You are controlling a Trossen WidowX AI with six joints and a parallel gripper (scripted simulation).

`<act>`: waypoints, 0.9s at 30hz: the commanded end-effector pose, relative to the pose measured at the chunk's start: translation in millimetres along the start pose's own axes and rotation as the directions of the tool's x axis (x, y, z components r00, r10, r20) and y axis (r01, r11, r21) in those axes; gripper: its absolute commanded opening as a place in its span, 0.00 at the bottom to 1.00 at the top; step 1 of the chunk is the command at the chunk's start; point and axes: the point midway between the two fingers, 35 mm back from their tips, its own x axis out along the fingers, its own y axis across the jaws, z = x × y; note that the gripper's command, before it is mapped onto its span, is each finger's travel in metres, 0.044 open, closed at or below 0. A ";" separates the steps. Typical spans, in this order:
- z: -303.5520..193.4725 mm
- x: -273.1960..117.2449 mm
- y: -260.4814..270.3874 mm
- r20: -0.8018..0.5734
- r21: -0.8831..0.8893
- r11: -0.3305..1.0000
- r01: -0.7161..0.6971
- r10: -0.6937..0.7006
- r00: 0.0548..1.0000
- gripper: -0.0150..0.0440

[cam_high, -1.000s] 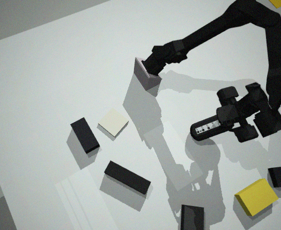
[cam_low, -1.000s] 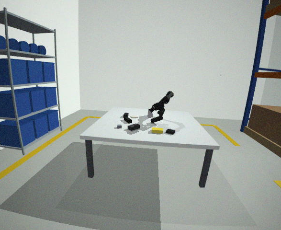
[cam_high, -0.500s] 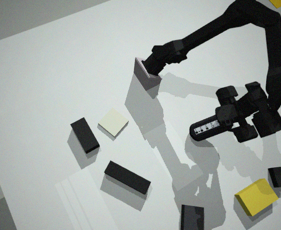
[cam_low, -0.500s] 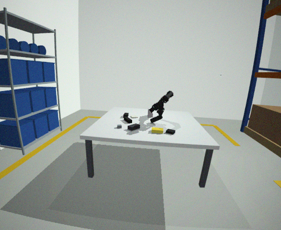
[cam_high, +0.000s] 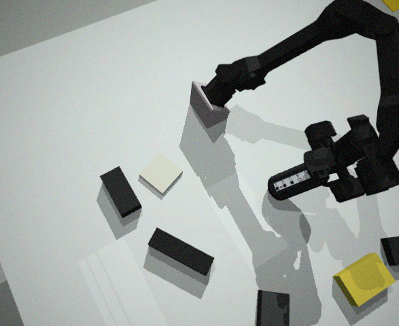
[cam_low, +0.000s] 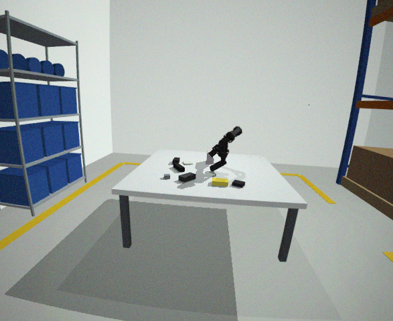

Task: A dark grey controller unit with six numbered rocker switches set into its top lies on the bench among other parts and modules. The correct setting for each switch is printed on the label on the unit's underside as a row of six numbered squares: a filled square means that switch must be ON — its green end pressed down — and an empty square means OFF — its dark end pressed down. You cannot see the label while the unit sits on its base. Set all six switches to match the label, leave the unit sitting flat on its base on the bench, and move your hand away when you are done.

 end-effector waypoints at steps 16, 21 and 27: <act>16.4 -11.1 0.8 0.011 0.001 1.000 -0.005 0.005 1.000 0.82; 19.8 -13.2 0.8 0.011 0.001 1.000 -0.005 0.005 1.000 0.82; 23.6 -15.4 0.8 0.011 0.001 1.000 -0.005 0.004 1.000 0.82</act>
